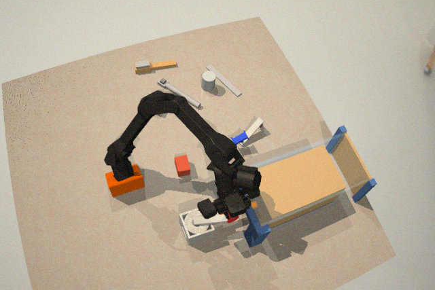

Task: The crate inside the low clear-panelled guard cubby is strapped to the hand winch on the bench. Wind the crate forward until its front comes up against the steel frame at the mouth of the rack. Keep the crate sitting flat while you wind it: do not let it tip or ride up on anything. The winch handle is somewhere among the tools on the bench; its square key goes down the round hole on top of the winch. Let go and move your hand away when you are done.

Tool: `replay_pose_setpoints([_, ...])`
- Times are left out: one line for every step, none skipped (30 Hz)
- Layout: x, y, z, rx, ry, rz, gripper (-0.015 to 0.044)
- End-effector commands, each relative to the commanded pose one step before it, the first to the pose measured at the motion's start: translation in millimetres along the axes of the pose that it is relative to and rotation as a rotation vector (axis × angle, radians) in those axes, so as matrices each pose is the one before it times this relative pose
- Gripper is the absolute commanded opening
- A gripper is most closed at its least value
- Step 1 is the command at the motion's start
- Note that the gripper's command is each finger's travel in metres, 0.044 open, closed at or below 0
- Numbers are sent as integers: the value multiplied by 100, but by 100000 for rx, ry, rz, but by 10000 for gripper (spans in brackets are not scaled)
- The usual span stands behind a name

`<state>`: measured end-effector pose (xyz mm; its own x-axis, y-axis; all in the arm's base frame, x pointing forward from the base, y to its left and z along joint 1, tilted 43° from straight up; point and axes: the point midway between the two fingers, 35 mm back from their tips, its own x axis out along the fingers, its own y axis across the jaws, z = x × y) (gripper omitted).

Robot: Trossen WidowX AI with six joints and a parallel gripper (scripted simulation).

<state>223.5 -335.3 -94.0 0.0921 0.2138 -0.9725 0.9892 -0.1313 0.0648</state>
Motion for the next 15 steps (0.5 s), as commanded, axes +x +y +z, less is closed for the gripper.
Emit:
replay_pose_setpoints([604,363,-2295,-746,5693,-367,0])
replay_pose_setpoints([-49,18,-111,1,11,-1,0])
replay_pose_setpoints([-32,12,-74,1,7,-1,0])
replay_pose_setpoints([-49,16,-112,1,11,-1,0])
replay_pose_setpoints([-32,10,-74,1,7,-1,0])
replay_pose_setpoints([-49,13,-112,1,11,-1,0])
replay_pose_setpoints([-32,8,-74,1,7,-1,0])
replay_pose_setpoints([-49,11,-112,1,11,-1,0])
replay_pose_setpoints([-32,7,-74,1,7,-1,0])
replay_pose_setpoints([-49,8,-112,1,11,-2,0])
replay_pose_setpoints([-32,5,-74,1,7,-1,0])
replay_pose_setpoints([-49,6,-113,1,11,-2,0])
replay_pose_setpoints([-32,3,-74,1,7,-1,0])
replay_pose_setpoints([-50,3,-113,1,11,-2,0])
replay_pose_setpoints([-32,2,-74,1,7,-1,0])
